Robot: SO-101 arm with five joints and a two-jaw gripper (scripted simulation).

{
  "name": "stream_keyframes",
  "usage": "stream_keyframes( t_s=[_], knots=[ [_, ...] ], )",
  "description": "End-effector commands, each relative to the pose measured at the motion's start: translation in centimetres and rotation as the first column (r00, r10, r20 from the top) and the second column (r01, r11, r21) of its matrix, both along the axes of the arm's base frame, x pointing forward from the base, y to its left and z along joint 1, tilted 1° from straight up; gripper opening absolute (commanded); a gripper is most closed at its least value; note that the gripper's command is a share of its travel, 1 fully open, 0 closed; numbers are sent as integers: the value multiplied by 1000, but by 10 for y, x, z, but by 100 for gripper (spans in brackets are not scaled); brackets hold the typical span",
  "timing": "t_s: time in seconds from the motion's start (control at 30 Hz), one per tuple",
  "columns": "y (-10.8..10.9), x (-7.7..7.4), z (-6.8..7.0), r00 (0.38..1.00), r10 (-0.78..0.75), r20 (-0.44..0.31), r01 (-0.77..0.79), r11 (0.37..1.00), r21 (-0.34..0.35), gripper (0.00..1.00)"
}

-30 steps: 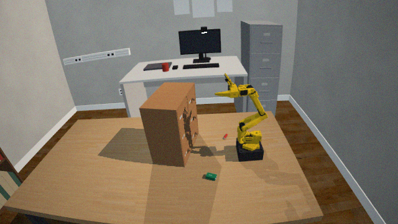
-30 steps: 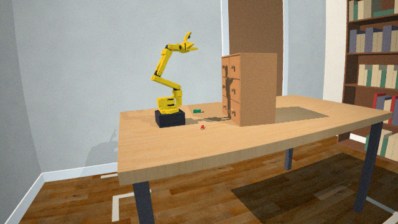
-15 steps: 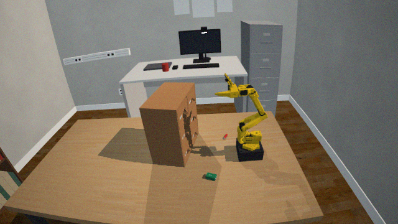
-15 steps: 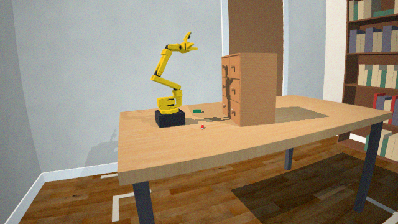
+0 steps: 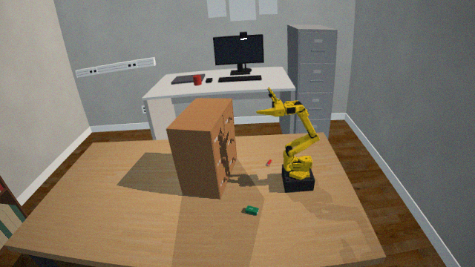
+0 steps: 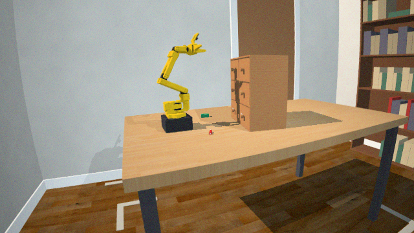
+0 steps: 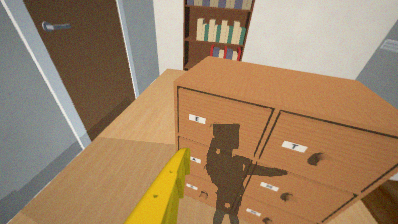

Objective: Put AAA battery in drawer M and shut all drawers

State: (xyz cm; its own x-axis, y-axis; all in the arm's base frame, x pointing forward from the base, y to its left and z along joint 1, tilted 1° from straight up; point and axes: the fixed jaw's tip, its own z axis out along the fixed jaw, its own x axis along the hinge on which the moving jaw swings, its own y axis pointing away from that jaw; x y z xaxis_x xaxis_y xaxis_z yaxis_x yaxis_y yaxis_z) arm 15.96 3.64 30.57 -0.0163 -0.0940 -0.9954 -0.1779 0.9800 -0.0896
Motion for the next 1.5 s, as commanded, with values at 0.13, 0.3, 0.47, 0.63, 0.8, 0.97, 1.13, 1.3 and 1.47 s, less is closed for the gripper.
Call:
stream_keyframes(
  t_s=[0.13, 0.3, 0.47, 0.63, 0.8, 0.97, 1.13, 1.3, 1.47],
  knots=[
    [0, 0, 0, 1000, 0, 1, 0, 1000, 1, 100],
    [0, 0, 0, 1000, 0, 1, 0, 1000, 1, 100],
    [0, 0, 0, 1000, 0, 1, 0, 1000, 1, 100],
    [-4, 8, -17, 997, -31, -77, 30, 999, -9, 50],
    [-16, 23, -63, 957, -109, -268, 103, 994, -36, 50],
    [-30, 28, -111, 875, -181, -448, 172, 983, -61, 50],
    [-38, 26, -139, 807, -218, -549, 211, 975, -77, 50],
    [-51, 15, -185, 666, -263, -698, 272, 957, -101, 50],
    [-60, -5, -228, 497, -282, -821, 328, 936, -124, 50]
  ],
)
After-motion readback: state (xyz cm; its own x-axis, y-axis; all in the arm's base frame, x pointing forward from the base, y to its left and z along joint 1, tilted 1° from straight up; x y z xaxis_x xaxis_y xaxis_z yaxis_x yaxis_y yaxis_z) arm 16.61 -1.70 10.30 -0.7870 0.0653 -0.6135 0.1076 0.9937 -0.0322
